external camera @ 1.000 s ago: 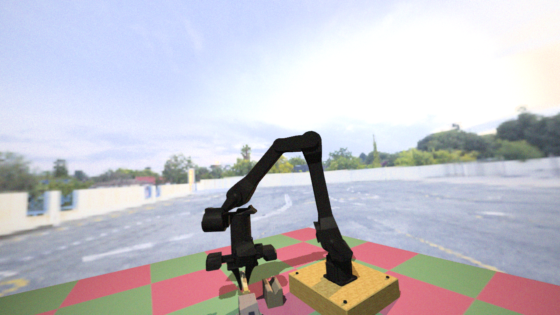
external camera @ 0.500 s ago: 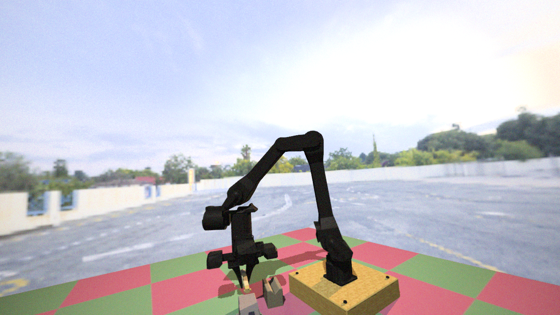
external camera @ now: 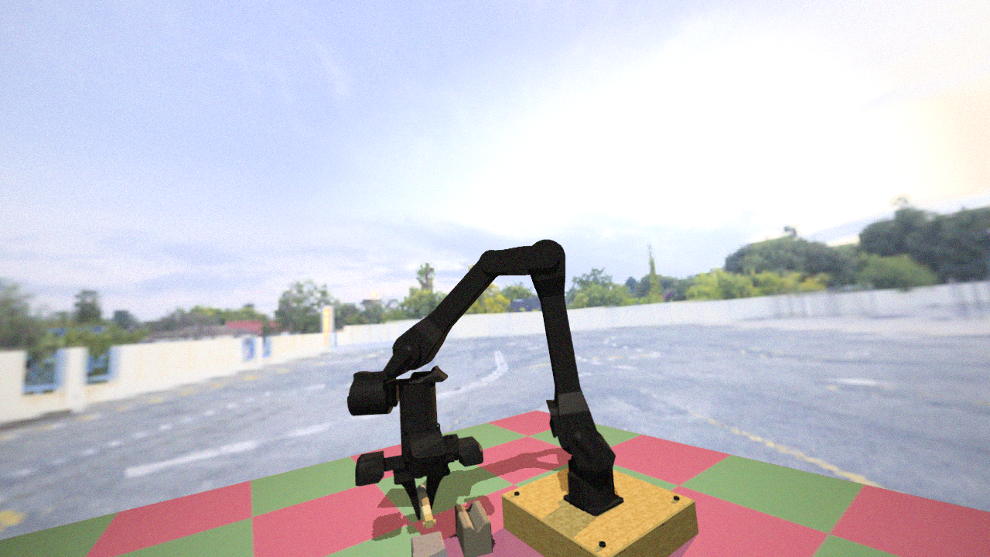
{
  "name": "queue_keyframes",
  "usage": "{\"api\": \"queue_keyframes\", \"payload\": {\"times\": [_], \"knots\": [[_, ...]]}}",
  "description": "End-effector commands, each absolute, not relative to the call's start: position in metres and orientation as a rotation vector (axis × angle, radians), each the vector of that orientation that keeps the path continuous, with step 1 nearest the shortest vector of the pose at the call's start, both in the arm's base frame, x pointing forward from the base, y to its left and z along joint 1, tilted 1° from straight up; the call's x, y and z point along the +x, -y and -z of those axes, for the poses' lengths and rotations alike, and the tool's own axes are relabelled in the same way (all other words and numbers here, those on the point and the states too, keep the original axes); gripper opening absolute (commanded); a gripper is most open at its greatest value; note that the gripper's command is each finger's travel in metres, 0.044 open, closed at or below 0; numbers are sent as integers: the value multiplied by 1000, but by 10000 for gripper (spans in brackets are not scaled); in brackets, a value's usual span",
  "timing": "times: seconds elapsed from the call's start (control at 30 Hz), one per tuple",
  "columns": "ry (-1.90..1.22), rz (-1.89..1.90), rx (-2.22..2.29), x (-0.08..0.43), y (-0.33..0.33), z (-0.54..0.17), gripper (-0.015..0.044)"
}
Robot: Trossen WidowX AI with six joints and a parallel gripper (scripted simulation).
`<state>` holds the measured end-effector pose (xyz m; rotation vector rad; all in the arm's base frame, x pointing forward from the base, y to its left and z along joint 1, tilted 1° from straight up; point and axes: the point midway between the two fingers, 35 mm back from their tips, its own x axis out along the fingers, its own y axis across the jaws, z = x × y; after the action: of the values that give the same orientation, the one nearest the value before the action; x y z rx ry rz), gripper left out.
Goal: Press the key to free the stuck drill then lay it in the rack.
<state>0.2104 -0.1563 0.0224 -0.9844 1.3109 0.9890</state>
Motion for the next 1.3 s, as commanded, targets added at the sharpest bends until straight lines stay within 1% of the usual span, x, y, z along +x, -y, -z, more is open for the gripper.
{"api": "queue_keyframes", "payload": {"times": [0.0, 1.27], "knots": [[-1312, -982, -988, 211, 157, -26, 0], [-1312, -982, -988, 209, 155, -37, 0]]}}
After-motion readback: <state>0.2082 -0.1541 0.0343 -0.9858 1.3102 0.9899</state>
